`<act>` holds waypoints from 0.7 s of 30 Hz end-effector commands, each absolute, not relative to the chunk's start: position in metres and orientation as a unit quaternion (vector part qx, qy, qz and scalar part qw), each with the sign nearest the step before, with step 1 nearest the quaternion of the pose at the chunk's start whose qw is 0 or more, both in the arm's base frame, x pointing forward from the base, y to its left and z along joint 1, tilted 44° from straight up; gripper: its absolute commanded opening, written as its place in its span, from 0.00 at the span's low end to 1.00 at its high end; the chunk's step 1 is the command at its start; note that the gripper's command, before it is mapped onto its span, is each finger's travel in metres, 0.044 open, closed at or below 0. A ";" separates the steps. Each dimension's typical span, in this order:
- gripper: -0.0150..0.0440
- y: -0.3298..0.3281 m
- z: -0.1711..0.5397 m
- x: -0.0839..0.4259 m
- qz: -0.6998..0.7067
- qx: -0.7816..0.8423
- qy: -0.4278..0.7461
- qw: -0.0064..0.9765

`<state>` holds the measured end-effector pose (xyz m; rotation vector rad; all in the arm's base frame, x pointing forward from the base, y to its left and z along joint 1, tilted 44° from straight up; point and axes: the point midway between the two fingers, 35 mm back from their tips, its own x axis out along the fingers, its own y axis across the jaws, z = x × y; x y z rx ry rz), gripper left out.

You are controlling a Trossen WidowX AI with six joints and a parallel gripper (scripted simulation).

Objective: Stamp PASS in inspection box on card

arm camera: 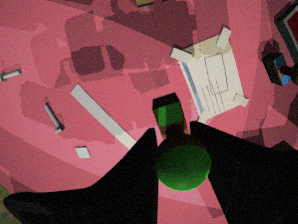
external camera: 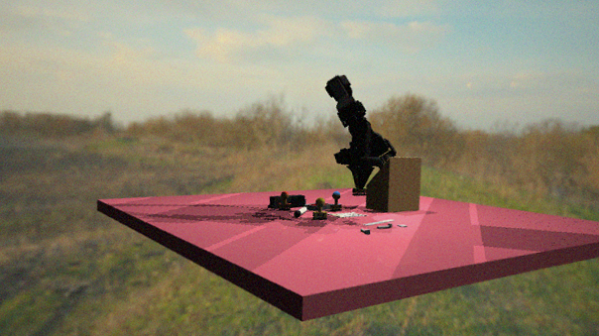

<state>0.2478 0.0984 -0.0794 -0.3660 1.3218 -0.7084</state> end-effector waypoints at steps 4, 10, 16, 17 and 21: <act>0.25 0.120 -0.102 0.242 -0.322 -0.163 0.598 0.716; 0.25 0.118 -0.105 0.243 -0.322 -0.163 0.598 0.716; 0.25 0.112 -0.113 0.244 -0.322 -0.163 0.598 0.716; 0.25 0.111 -0.114 0.244 -0.322 -0.163 0.598 0.716; 0.25 0.106 -0.119 0.245 -0.322 -0.163 0.598 0.716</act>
